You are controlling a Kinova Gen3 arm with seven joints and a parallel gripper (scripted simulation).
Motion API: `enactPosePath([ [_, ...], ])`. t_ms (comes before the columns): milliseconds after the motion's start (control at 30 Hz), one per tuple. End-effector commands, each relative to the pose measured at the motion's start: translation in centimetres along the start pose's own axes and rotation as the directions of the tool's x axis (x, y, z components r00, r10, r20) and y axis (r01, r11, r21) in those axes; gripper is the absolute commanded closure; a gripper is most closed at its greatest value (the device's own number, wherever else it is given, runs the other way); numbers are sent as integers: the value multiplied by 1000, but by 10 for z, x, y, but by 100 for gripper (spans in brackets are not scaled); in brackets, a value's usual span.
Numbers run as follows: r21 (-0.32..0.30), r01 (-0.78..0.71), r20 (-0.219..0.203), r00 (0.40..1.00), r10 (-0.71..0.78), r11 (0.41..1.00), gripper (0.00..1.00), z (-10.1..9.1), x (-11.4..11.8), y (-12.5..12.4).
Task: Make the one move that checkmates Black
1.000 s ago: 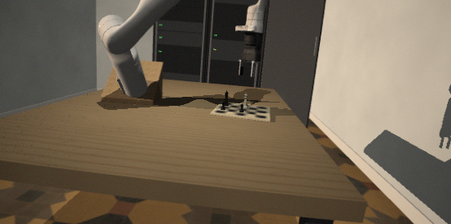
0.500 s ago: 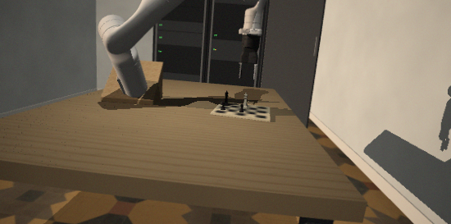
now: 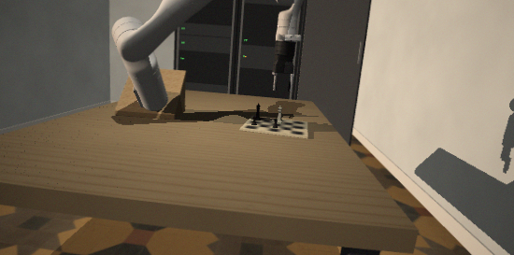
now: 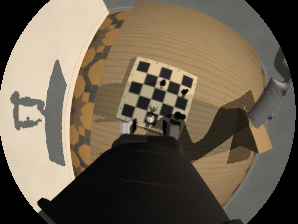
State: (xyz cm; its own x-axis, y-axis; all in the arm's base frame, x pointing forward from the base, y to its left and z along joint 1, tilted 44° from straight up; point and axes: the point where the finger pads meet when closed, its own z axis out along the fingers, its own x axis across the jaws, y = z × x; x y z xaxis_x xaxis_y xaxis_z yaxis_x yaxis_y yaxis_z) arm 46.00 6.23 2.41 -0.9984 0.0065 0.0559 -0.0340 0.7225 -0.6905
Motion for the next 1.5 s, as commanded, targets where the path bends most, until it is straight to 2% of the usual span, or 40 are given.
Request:
enactPosePath([
  [0,5,32,2,999,-32,999,0,1,0,-1],
  [200,5,35,3,999,-35,999,0,0,-1,-1],
  [233,5,35,3,999,-35,999,21,0,-1,-1],
  [1467,5,35,3,999,-35,999,21,1,-1,-1],
])
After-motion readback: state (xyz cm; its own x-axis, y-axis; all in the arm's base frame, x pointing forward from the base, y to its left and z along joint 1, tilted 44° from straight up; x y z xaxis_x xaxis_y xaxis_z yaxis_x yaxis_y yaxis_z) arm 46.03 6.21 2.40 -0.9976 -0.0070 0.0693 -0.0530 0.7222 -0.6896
